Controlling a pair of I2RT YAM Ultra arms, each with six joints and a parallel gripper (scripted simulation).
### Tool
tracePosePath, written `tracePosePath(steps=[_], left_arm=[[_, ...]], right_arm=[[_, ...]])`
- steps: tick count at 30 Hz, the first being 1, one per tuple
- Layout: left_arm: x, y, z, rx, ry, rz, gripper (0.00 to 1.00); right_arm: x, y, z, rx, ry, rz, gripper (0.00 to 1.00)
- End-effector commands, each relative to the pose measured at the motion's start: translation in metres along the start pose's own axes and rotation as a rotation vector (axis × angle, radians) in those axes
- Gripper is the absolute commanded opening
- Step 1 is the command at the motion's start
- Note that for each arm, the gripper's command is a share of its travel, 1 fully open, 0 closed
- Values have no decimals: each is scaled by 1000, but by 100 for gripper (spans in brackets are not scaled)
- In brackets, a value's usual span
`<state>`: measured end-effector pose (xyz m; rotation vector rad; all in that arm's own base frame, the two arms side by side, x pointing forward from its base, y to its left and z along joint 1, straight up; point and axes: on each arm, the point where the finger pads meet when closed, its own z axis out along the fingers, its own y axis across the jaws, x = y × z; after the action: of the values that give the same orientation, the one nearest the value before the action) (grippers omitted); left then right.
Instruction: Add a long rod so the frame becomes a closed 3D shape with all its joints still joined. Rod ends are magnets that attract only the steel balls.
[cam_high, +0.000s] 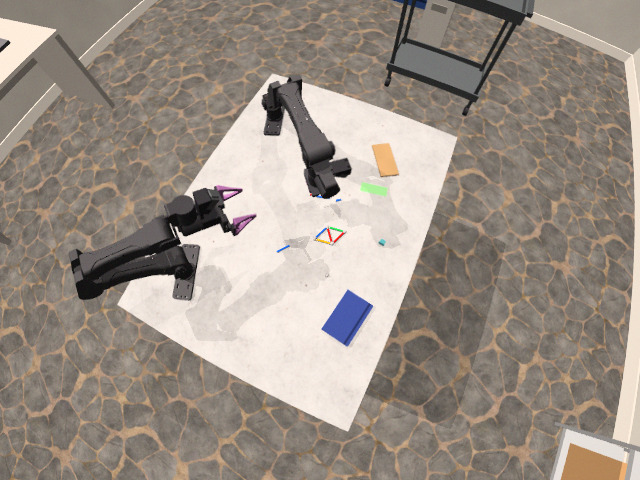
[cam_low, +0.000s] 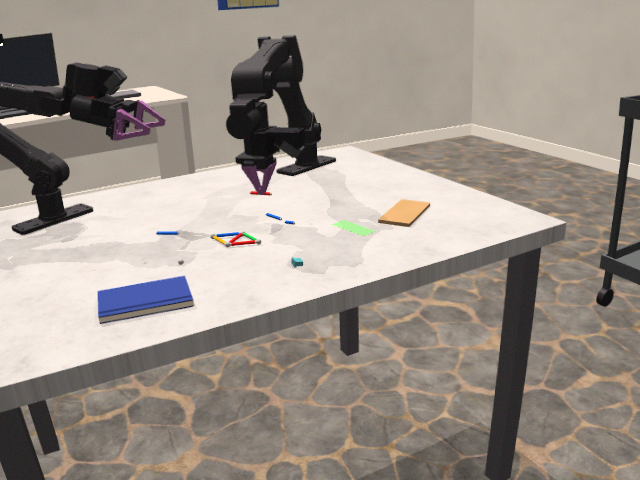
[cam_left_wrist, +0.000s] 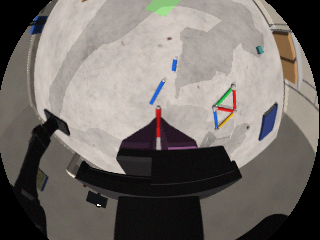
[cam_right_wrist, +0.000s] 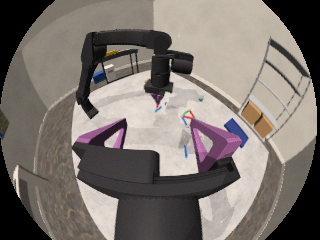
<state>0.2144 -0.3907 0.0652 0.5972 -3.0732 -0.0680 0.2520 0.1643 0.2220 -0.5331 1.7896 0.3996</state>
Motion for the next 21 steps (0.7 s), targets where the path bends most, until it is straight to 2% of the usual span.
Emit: tracePosePath(steps=[1, 21], left_arm=[[-2, -11, -14, 40, -12, 85, 0], [0, -10, -16, 26, -29, 333, 0]], right_arm=[[-2, -2, -4, 5, -5, 3, 100], [-2, -2, -4, 5, -5, 3, 100]])
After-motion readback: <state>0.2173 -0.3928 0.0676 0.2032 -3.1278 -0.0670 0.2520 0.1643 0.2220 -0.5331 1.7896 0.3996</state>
